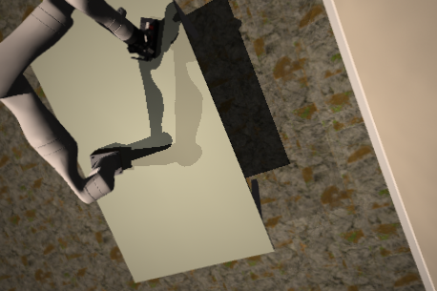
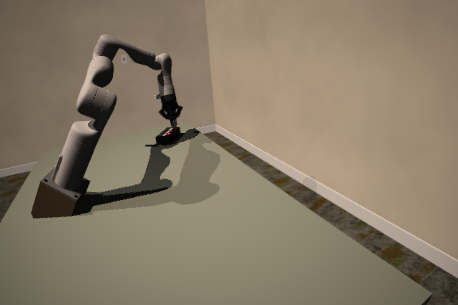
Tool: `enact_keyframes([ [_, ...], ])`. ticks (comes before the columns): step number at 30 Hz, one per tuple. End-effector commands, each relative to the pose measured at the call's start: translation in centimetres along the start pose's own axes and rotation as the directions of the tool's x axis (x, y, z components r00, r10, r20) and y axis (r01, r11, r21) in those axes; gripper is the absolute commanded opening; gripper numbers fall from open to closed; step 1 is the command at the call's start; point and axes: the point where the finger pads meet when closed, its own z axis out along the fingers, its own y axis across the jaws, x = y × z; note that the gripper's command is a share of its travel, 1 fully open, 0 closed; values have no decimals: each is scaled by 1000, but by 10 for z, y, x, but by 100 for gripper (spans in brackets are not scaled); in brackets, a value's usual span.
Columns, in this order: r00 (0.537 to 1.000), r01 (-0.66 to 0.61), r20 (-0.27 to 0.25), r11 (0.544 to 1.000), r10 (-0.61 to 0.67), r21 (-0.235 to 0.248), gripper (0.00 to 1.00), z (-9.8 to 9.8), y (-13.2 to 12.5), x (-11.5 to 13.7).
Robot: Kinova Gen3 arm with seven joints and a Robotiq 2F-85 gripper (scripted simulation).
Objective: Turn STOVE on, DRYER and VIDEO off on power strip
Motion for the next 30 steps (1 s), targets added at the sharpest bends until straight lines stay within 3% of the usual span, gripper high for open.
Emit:
enact_keyframes([
  [1, 1000, 0, -9, 1000, 0, -5, 0, -8, 1, 0],
  [11, 1000, 0, -9, 1000, 0, -5, 0, -23, 0, -4],
  [30, 1000, 0, -9, 1000, 0, -5, 0, -27, 0, -5],
])
